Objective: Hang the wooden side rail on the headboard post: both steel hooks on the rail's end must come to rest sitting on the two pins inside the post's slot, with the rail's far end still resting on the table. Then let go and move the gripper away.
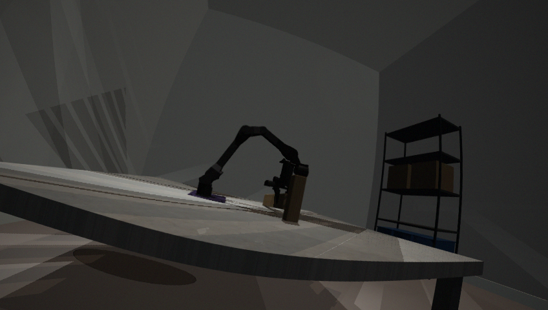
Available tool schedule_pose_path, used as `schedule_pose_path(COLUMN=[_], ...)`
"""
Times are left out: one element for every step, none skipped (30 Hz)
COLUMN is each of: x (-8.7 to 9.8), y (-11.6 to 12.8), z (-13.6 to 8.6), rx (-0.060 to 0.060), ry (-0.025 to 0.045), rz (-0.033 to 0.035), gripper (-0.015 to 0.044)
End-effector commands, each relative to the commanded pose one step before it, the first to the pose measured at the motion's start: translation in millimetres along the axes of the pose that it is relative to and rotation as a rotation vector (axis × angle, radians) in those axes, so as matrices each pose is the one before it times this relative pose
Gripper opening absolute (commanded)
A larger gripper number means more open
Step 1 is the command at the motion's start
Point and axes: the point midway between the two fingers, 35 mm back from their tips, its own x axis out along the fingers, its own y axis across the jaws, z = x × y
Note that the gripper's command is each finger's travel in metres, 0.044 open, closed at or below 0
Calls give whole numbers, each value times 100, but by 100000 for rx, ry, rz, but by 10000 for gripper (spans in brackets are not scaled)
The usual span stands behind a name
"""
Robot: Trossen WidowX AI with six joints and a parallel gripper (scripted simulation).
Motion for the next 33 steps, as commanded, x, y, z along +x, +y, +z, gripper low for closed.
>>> schedule_pose_path(x=[-380,11,11,11,11,11,10,10,7,7,7,7,7,7,7,7,7,7,7,7,7,7,7,7,7,7,7,7,7,7,7,7,7], y=[-241,-11,-11,-11,-11,-11,-3,5,7,7,7,7,7,7,7,7,7,7,7,7,7,7,7,7,7,7,7,7,7,7,7,7,7], z=[-111,-11,-11,-11,-11,-11,-11,-10,-7,-7,-7,-7,-7,-7,-7,-7,-7,-7,-7,-7,-7,-7,-7,-7,-7,-7,-7,-7,-7,-7,-7,-7,-7], rx=[-253,0,0,0,0,0,0,0,0,0,0,0,0,0,0,0,0,0,0,0,0,0,0,0,0,0,0,0,0,0,0,0,0], ry=[179,1,1,1,1,1,1,1,1,1,1,1,1,1,1,1,1,1,1,1,1,1,1,1,1,1,1,1,1,1,1,1,1], rz=[-1115,-1,-1,-1,-1,-1,0,0,1,1,1,1,1,1,1,1,1,1,1,1,1,1,1,1,1,1,1,1,1,1,1,1,1], gripper=[0,0,0,0,0,0,0,0,0,0,0,0,0,0,0,0,0,0,0,0,0,0,0,0,0,0,0,0,0,0,0,0,0])
